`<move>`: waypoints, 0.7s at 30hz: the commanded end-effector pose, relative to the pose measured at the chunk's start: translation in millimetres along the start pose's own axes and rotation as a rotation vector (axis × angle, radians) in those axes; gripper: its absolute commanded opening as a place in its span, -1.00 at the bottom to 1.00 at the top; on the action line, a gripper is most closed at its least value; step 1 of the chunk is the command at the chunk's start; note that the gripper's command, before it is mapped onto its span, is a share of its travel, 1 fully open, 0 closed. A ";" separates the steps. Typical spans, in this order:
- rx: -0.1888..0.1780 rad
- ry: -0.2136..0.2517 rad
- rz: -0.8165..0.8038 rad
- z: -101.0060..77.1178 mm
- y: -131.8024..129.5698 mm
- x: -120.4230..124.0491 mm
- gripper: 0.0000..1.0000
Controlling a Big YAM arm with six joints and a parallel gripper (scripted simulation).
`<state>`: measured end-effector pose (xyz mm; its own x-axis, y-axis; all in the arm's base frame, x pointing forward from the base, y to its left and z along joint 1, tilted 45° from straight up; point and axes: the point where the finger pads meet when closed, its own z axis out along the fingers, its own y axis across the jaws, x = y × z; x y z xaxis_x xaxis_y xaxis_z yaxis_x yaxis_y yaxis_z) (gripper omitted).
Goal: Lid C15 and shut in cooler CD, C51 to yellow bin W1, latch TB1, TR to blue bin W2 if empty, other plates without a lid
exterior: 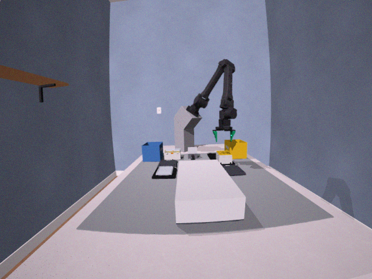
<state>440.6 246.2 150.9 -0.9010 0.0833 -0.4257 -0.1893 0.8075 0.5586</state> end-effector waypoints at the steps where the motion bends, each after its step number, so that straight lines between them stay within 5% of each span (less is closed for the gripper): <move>1: -0.017 -0.022 -0.013 8.0 12.3 -13.5 1.00; 21: -0.016 -0.019 -0.011 32.9 11.6 -11.9 1.00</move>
<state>451.0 261.3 133.5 -0.9007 0.0830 -0.4264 -0.1901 0.8073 0.5588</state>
